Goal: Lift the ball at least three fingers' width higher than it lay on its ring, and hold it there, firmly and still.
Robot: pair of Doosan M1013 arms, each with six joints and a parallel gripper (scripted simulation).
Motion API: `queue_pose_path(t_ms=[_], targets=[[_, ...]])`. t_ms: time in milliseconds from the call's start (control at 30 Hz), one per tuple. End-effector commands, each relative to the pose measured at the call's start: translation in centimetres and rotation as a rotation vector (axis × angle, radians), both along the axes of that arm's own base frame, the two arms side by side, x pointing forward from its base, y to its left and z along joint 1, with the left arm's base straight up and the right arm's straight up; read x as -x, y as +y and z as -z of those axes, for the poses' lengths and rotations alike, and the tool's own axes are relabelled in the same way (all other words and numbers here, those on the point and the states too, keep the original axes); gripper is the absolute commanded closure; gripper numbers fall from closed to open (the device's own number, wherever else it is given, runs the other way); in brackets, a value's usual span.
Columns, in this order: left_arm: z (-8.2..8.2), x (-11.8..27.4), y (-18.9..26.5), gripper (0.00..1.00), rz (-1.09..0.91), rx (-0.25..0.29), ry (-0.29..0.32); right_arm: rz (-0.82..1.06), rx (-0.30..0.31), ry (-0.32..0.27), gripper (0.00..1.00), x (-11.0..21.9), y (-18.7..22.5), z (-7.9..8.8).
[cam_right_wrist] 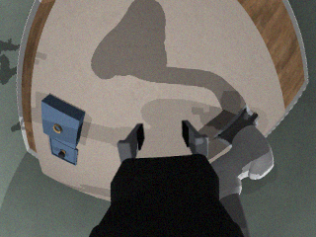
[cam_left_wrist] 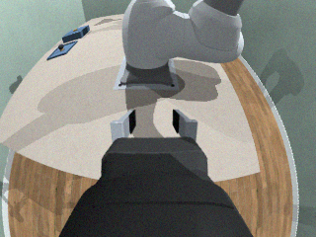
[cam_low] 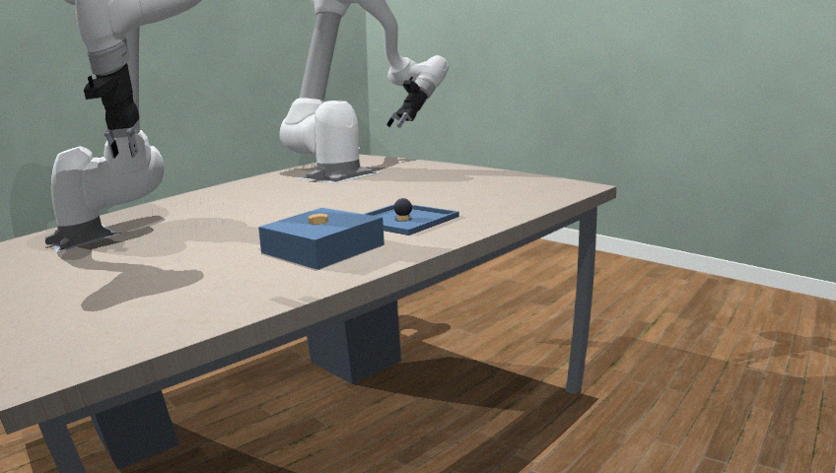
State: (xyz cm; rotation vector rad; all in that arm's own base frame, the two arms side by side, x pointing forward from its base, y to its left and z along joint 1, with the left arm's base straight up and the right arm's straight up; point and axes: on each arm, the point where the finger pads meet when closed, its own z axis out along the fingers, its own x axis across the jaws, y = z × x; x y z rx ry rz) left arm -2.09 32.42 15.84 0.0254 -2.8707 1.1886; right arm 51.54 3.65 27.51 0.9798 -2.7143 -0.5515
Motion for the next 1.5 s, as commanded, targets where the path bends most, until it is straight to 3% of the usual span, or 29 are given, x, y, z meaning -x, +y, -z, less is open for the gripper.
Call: queue_pose_path(t_ms=[0, 267, 633, 700, 733, 1067, 1200, 1267, 1300, 1467], targets=[[0.0, 0.1, 0.0, 0.00, 0.000, 0.000, 0.000, 0.000, 0.000, -0.001, 0.00, 0.0, 0.0, -0.1], [0.0, 0.1, 0.0, 0.00, 0.000, 0.000, 0.000, -0.009, 0.003, -0.004, 0.00, -0.5, 0.3, 0.0], [0.0, 0.1, 0.0, 0.00, 0.000, 0.000, 0.000, -0.199, 0.061, -0.083, 0.00, -11.0, 9.4, 1.5], [0.0, 0.1, 0.0, 0.00, 0.000, 0.000, 0.000, -0.199, 0.061, -0.083, 0.00, -11.0, 9.4, 1.5], [0.0, 0.1, 0.0, 0.00, 0.000, 0.000, 0.000, -0.244, 0.073, -0.103, 0.00, -13.2, 12.1, 2.1], [0.0, 0.1, 0.0, 0.00, 0.000, 0.000, 0.000, -0.387, 0.103, -0.173, 0.00, -19.1, 22.2, 4.2], [0.0, 0.1, 0.0, 0.00, 0.000, 0.000, 0.000, -0.448, 0.113, -0.204, 0.00, -21.1, 27.1, 5.2], [0.0, 0.1, 0.0, 0.00, 0.000, 0.000, 0.000, -0.448, 0.113, -0.204, 0.00, -21.1, 27.1, 5.2], [0.0, 0.1, 0.0, 0.00, 0.000, 0.000, 0.000, -0.488, 0.119, -0.225, 0.00, -22.1, 30.5, 6.0], [0.0, 0.1, 0.0, 0.00, 0.000, 0.000, 0.000, -0.547, 0.125, -0.257, 0.00, -23.3, 35.7, 7.2]])
